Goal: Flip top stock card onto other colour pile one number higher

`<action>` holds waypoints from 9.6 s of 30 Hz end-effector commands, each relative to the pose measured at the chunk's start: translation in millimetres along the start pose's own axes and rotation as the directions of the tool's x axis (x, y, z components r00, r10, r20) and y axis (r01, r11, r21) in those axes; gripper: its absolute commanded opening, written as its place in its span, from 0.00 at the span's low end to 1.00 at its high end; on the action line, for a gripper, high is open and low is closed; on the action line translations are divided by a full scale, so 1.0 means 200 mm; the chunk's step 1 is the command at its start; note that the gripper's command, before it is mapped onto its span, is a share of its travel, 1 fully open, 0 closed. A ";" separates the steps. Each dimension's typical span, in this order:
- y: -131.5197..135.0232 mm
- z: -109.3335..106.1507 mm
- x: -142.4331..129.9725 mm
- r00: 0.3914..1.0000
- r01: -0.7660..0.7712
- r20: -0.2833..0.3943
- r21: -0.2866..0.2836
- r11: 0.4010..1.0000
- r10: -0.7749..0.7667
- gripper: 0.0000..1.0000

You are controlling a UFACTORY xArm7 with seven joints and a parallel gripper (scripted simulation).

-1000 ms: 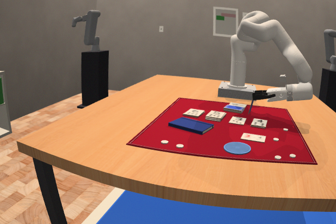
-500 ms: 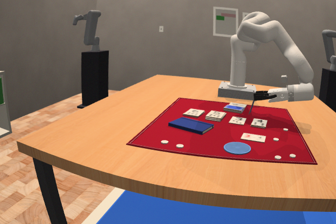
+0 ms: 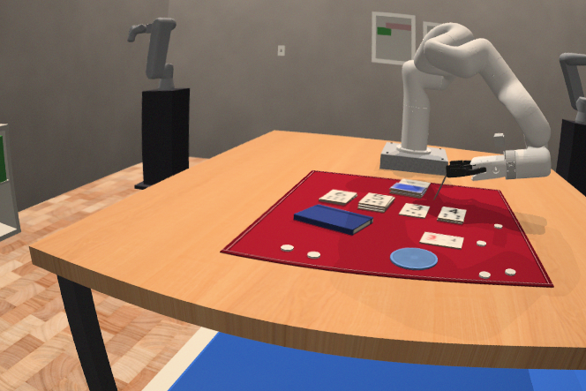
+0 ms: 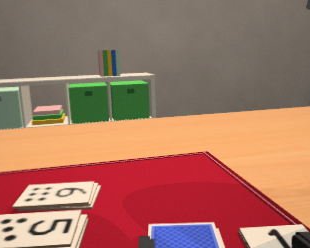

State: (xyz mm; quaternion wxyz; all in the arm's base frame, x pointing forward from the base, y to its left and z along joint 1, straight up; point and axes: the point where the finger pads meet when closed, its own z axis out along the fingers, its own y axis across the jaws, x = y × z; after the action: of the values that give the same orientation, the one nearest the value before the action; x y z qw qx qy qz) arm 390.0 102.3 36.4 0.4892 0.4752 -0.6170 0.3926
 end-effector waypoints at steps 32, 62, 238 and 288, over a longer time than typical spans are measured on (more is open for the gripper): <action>0.00 -0.09 -0.07 1.000 -0.002 0.002 0.000 1.000 0.002 0.74; 0.00 -0.10 -0.08 1.000 -0.002 0.009 0.000 1.000 0.002 0.74; 0.00 -0.09 -0.20 -0.141 0.023 0.990 -0.022 0.999 0.025 0.74; 0.00 -0.12 -0.33 0.161 0.017 0.987 -0.022 1.000 0.019 0.74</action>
State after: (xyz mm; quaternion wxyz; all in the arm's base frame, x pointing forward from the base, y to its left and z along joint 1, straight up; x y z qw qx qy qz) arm 398.0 137.7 -22.7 -0.0289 0.6092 -0.7921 -0.0252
